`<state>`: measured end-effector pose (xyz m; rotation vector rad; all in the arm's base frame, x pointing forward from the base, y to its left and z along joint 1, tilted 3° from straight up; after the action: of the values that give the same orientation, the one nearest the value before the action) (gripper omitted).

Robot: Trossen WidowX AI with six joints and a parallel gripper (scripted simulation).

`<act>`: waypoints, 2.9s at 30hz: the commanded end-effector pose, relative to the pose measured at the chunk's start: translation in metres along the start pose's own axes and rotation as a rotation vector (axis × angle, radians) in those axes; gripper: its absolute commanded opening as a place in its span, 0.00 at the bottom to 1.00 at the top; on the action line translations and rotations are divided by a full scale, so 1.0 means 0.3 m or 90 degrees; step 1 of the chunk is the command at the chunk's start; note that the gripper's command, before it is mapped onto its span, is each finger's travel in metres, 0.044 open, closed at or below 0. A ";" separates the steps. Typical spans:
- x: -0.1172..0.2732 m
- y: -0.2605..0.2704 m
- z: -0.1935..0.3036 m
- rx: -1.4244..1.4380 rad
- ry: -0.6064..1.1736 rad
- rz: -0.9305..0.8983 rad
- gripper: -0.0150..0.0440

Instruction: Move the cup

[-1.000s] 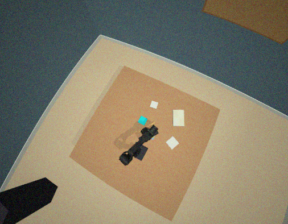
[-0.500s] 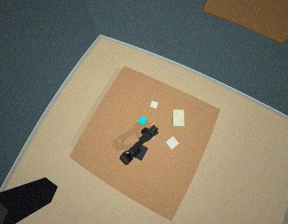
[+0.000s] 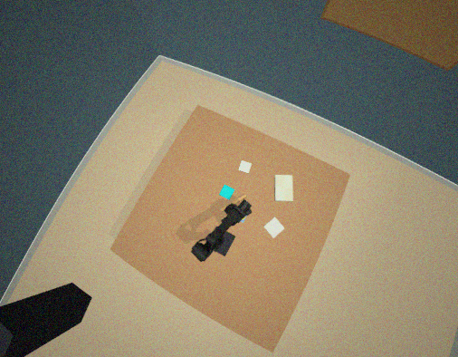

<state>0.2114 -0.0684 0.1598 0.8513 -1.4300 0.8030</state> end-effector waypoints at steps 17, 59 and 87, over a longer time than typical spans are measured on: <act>-0.075 0.008 0.001 0.003 0.000 -0.002 0.53; 0.089 0.002 0.003 0.000 -0.002 -0.001 0.25; 0.107 0.001 -0.013 -0.002 -0.001 -0.001 0.25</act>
<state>0.2106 -0.0687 0.1915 0.8531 -1.4273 0.7978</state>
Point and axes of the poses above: the point midway between the two fingers, 35 mm back from their tips, its own x axis back along the fingers, its own y axis across the jaws, z = x × y, the point moved 10 cm from there along x, back along the fingers, and after that the axes turned 5 degrees about x, right-handed, at the moved point
